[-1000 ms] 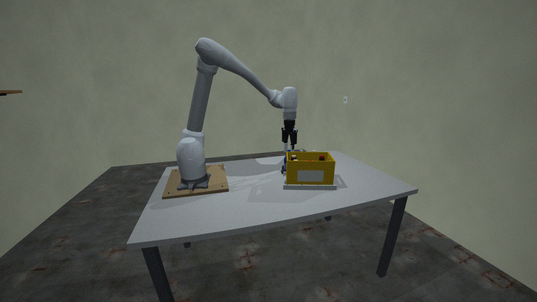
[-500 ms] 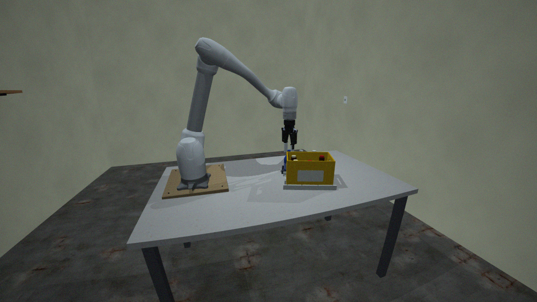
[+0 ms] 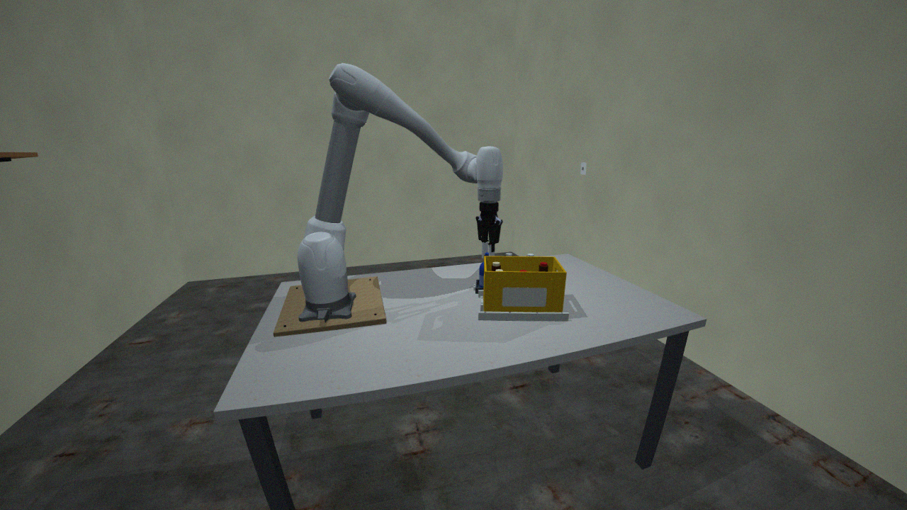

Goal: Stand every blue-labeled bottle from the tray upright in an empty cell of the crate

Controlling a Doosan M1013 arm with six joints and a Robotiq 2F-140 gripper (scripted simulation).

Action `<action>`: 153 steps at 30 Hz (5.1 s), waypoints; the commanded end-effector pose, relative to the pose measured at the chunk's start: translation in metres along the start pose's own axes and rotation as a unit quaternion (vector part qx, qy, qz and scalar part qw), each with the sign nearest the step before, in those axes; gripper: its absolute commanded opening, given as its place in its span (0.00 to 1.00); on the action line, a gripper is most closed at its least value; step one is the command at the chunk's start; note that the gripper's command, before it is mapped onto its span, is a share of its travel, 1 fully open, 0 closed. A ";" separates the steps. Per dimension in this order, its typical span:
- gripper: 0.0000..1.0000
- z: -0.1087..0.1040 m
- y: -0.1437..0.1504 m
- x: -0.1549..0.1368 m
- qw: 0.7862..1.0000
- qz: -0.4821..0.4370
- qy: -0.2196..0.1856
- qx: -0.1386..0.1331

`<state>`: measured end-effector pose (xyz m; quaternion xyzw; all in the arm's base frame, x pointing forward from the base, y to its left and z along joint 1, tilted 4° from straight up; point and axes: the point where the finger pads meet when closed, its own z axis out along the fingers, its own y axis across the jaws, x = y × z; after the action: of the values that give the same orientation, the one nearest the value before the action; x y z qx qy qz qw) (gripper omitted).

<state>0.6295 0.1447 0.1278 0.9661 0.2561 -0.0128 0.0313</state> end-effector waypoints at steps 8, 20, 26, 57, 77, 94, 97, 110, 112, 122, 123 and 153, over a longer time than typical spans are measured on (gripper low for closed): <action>0.00 0.000 0.000 0.000 1.000 0.000 0.000 0.000; 0.00 0.000 0.000 0.000 1.000 0.000 0.000 0.000; 0.00 0.000 0.000 0.000 1.000 0.000 0.000 0.000; 0.00 0.000 0.000 0.000 1.000 0.000 0.000 0.000; 0.00 -0.003 0.000 0.000 1.000 0.000 0.000 0.000; 0.00 -0.018 -0.001 0.000 1.000 0.000 0.000 0.000; 0.00 -0.019 -0.001 0.000 1.000 0.000 0.000 0.000; 0.00 -0.034 -0.002 0.000 1.000 0.000 0.000 0.000; 0.00 -0.034 -0.002 0.000 1.000 0.000 0.000 0.000; 0.00 -0.039 -0.002 0.000 1.000 0.000 0.000 0.000; 0.00 -0.039 -0.002 0.000 1.000 0.000 0.000 0.000; 0.00 -0.040 -0.002 0.000 1.000 0.000 0.000 0.000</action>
<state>0.6290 0.1494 0.1673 0.9661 0.2561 -0.0131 0.0312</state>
